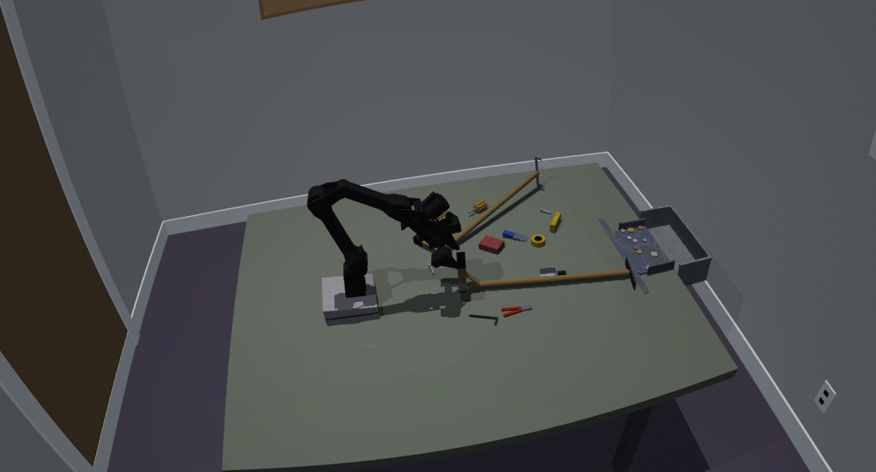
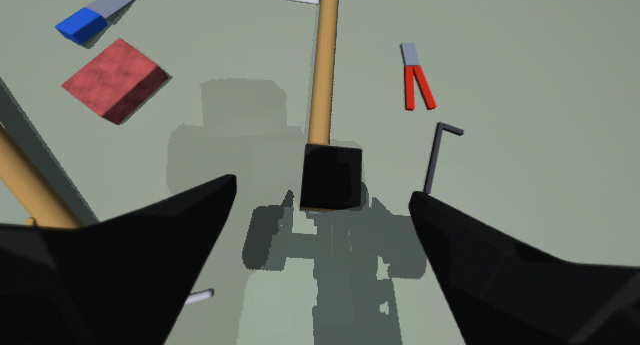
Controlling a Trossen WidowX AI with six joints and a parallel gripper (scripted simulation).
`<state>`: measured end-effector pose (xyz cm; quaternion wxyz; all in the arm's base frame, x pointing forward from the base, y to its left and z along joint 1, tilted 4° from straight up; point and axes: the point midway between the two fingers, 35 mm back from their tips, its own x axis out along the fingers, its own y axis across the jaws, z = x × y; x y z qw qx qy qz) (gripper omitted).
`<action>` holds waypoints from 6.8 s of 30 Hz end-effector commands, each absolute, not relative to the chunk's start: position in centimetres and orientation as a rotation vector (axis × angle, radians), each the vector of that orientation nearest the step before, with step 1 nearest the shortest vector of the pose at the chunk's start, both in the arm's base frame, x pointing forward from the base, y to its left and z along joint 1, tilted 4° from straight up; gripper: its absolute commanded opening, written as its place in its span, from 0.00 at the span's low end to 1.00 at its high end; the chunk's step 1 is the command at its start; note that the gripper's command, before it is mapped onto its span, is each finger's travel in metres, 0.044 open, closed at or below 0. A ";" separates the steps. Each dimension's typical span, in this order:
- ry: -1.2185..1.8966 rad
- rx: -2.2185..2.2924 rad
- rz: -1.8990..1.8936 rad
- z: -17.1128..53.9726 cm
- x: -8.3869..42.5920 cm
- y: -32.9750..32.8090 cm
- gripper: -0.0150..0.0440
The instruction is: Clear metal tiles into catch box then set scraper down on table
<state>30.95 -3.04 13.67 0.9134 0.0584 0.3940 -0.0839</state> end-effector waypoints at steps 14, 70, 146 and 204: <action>0.815 0.117 -0.171 11.4 32.7 -3.3 1.00; 0.811 0.106 -0.149 10.4 34.2 -2.0 0.25; 0.814 0.041 -0.026 10.7 29.9 0.4 0.25; 0.825 0.032 -0.017 9.7 25.6 -2.5 0.25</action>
